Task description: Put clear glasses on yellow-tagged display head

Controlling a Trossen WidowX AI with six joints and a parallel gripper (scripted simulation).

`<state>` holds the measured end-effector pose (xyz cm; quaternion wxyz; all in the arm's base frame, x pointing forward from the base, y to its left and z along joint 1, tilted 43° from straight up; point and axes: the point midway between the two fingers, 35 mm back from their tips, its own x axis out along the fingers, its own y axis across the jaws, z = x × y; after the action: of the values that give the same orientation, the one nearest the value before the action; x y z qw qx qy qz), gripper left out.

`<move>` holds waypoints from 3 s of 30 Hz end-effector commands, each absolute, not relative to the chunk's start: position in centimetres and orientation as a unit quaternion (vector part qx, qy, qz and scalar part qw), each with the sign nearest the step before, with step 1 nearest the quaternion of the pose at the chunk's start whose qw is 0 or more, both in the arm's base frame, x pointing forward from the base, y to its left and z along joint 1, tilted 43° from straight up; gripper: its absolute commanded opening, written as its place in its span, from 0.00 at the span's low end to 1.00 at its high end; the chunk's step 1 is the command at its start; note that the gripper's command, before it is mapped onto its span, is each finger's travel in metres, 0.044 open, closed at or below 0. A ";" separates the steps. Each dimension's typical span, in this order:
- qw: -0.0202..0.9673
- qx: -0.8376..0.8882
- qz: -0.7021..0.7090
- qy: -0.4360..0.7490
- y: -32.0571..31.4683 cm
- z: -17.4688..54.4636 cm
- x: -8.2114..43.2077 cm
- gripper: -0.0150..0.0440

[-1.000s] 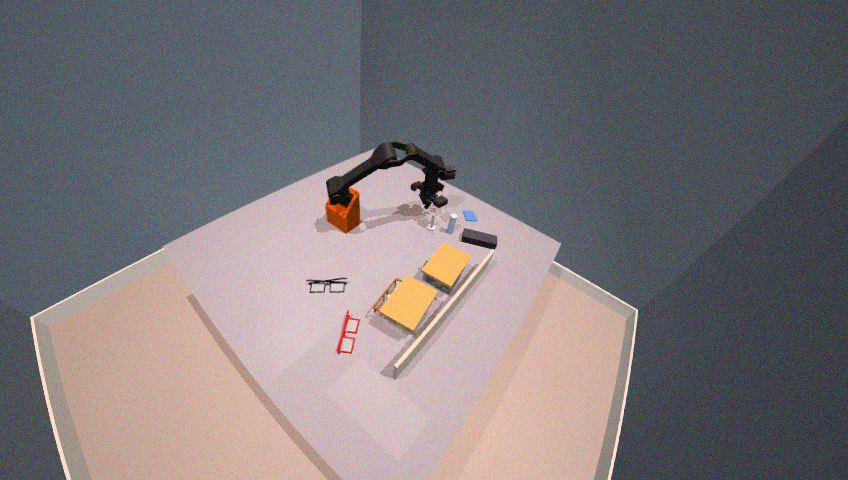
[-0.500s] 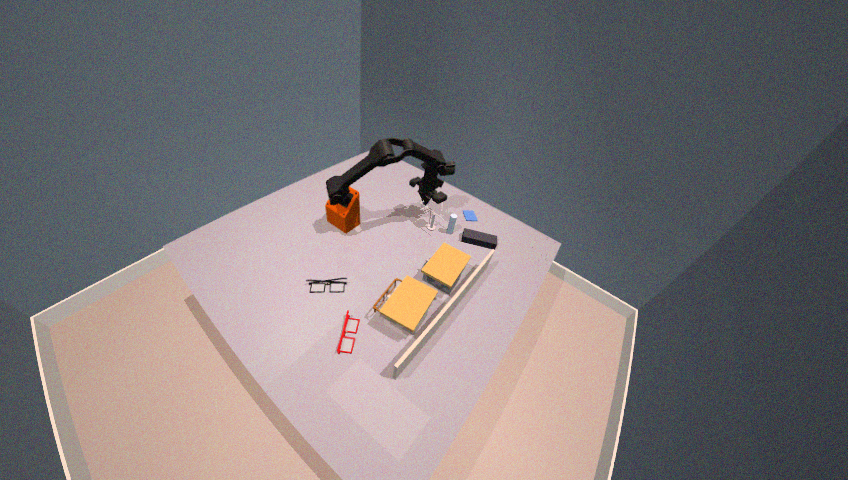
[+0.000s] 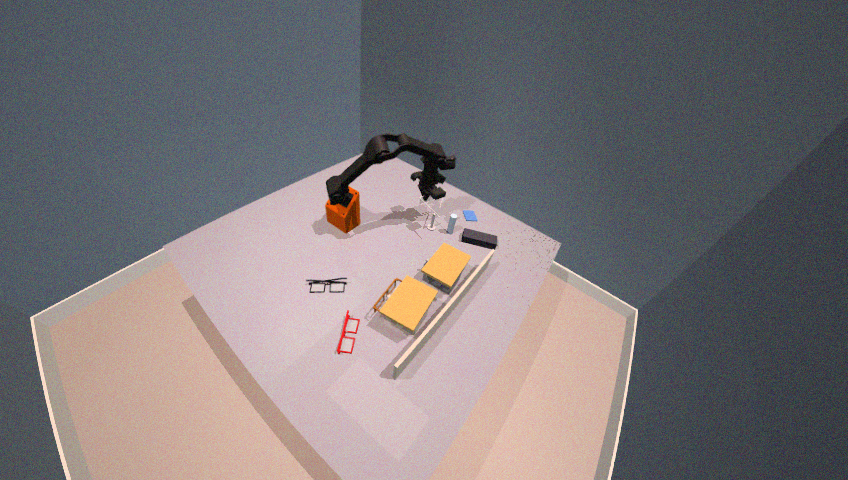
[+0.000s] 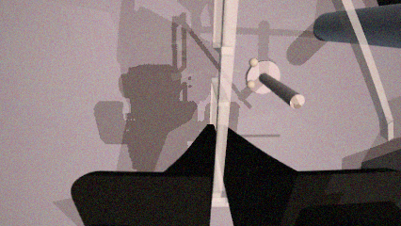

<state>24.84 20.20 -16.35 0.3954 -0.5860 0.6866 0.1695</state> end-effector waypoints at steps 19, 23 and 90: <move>0.495 -0.507 0.042 0.705 15.1 -17.3 25.4 0.25; 0.494 -0.507 0.041 0.705 13.7 -18.7 25.3 0.25; 0.494 -0.507 0.042 0.705 13.4 -18.5 21.3 0.25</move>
<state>21.75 13.62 -18.46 0.4960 -0.5096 0.7018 0.0416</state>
